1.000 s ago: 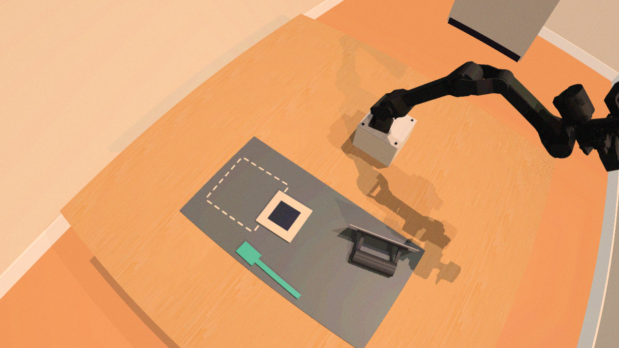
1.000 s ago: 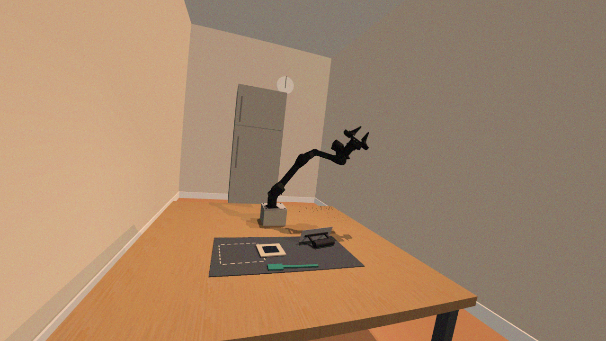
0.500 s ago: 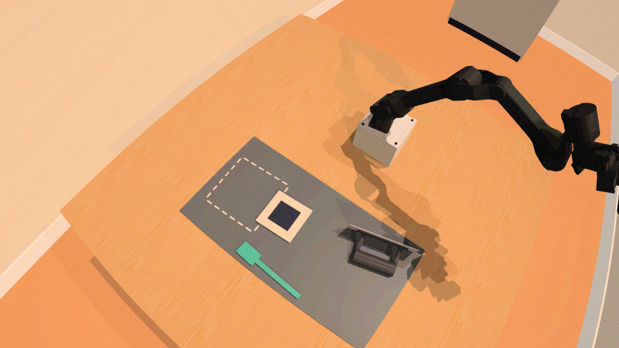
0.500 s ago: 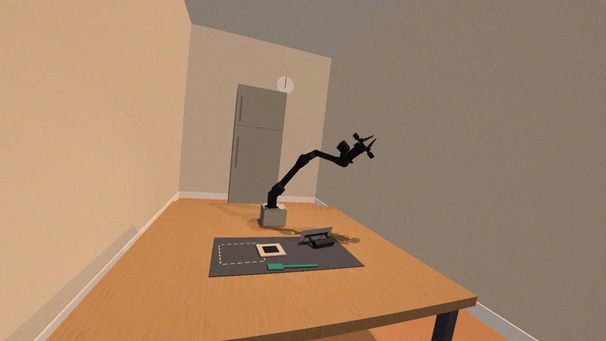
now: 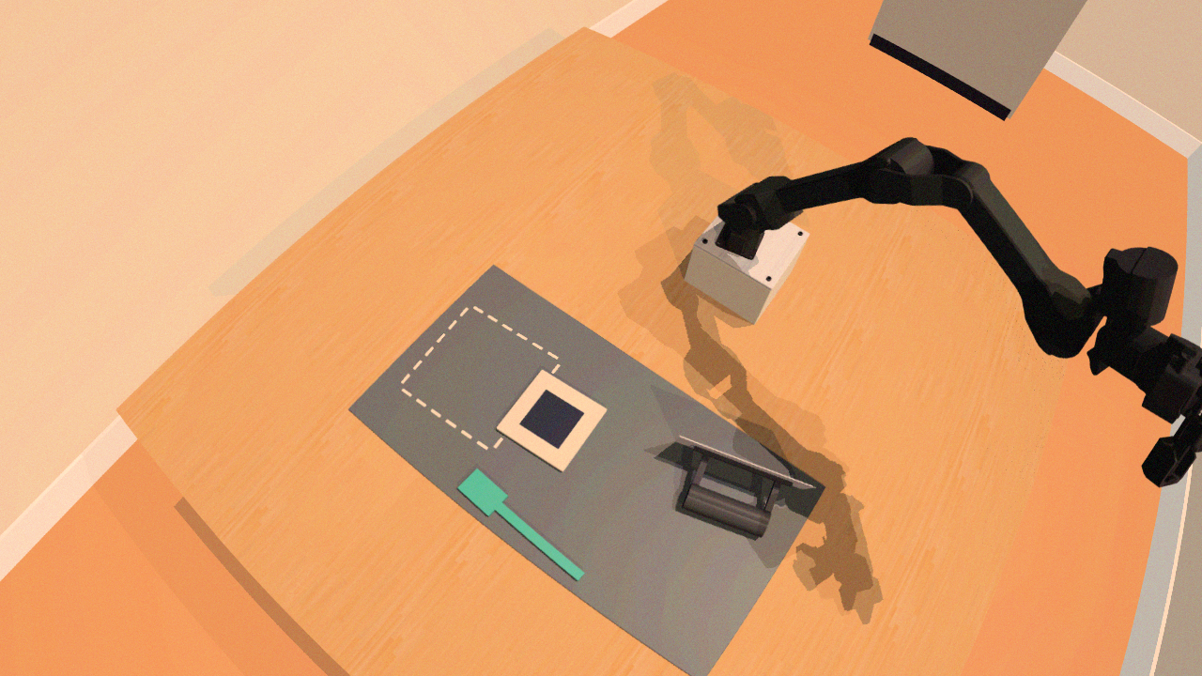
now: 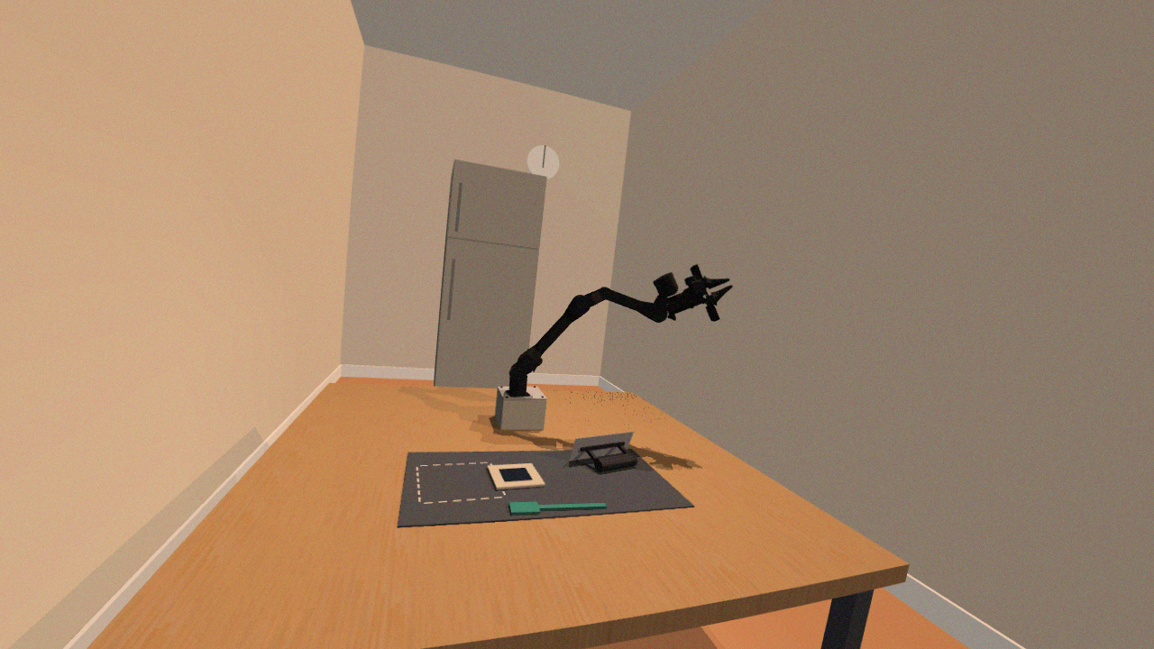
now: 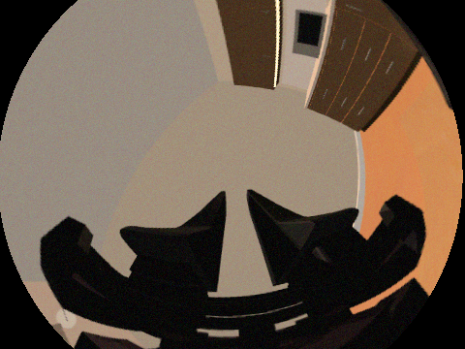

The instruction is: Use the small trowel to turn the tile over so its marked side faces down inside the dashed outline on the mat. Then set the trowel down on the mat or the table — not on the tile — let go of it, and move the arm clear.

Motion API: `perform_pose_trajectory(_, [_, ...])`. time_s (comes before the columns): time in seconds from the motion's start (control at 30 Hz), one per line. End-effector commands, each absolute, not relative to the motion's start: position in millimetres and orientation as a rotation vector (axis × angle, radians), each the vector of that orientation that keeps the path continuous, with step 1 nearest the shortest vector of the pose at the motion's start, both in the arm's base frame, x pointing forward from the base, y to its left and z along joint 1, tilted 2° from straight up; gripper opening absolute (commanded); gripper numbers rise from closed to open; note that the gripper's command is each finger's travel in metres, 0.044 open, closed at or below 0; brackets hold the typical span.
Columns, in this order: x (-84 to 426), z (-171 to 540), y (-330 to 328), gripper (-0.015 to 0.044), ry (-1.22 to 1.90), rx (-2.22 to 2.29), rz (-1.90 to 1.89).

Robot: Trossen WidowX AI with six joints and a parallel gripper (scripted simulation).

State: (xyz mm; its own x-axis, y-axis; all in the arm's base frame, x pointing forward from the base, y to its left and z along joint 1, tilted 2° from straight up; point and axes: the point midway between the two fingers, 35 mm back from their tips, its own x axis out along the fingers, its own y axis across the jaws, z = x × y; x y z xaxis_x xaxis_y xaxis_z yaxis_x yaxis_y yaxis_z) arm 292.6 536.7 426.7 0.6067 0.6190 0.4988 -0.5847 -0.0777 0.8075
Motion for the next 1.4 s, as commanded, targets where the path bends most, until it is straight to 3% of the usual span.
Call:
perform_pose_trajectory(0.0, [308.7, 403.6, 542.2, 0.01, 0.053, 1.173, 0.948])
perform_pose_trajectory(0.7, [381.6, 299.8, 530.2, 0.01, 0.174, 0.476, 0.756])
perform_pose_trajectory(1.37, [428.6, 192.0, 475.8, 0.01, 0.388, -0.185, 0.691])
